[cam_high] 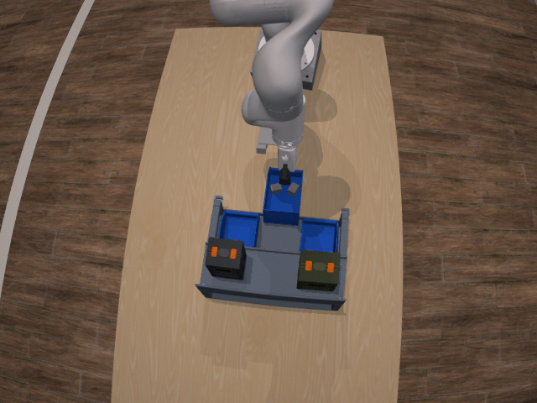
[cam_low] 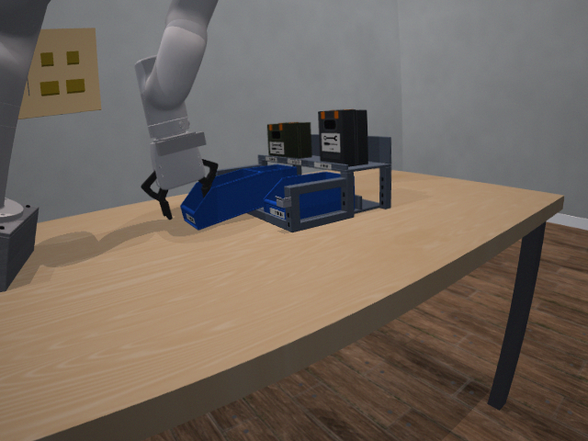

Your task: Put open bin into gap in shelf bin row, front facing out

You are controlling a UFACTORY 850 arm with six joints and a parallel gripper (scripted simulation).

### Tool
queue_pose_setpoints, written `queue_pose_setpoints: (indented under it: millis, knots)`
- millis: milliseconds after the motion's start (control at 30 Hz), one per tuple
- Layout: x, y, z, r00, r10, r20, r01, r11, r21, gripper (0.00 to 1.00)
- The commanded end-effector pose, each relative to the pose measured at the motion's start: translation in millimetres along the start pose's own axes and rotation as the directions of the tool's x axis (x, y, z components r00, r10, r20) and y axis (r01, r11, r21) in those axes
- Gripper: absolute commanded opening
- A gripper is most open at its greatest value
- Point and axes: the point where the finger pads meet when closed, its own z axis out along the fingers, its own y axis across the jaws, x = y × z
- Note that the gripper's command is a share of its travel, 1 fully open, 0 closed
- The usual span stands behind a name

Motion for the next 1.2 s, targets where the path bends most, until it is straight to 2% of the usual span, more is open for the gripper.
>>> queue_pose_setpoints:
  millis: [0,367,400,1167]
  knots:
    - [0.0,-0.4,-0.5,1.0,0.0,0.0,0.0,1.0,0.001,1.0]
    - [0.0,-0.4,-0.5,1.0,0.0,0.0,0.0,1.0,0.001,1.0]
    - [0.0,-0.4,-0.5,1.0,0.0,0.0,0.0,1.0,0.001,0.0]
    - [-0.1,-0.3,-0.5,1.0,0.0,0.0,0.0,1.0,0.001,0.0]
